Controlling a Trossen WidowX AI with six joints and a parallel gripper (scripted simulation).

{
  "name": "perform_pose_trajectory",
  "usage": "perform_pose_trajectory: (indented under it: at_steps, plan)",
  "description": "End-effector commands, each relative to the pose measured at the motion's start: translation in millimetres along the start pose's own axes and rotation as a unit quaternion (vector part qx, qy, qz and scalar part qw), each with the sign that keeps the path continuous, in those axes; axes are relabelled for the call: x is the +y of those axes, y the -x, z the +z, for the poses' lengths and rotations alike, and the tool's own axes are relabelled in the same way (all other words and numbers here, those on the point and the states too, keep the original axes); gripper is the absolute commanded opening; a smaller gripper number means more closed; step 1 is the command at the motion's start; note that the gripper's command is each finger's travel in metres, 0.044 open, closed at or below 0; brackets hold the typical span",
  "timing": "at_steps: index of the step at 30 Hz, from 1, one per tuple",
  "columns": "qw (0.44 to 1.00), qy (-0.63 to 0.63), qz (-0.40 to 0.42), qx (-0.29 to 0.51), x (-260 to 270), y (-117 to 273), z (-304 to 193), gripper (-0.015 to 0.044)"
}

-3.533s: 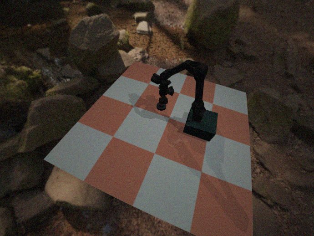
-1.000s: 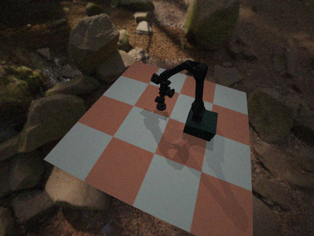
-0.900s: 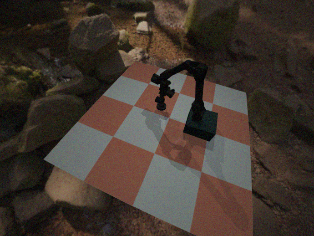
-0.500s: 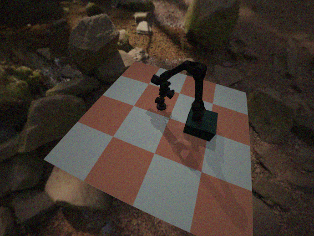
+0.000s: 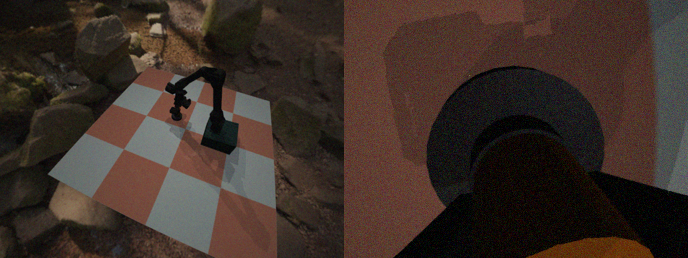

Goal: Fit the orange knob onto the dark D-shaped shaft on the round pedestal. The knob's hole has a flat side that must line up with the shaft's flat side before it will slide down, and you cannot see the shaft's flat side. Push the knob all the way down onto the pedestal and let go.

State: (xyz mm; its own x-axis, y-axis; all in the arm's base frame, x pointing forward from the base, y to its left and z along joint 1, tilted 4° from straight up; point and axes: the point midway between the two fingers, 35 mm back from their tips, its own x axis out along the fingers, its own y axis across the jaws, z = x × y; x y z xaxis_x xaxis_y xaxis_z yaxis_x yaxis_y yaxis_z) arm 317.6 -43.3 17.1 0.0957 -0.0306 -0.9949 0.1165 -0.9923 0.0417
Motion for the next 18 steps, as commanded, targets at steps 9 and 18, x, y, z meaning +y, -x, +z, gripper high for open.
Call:
perform_pose_trajectory:
  at_steps: [9, 18]
  plan:
    - [1.000, 0.000, 0.000, 0.000, 0.0, 0.5, -0.2, 0.0236]
    - [1.000, 0.000, 0.000, 0.000, 0.0, 0.5, -0.2, 0.0440]
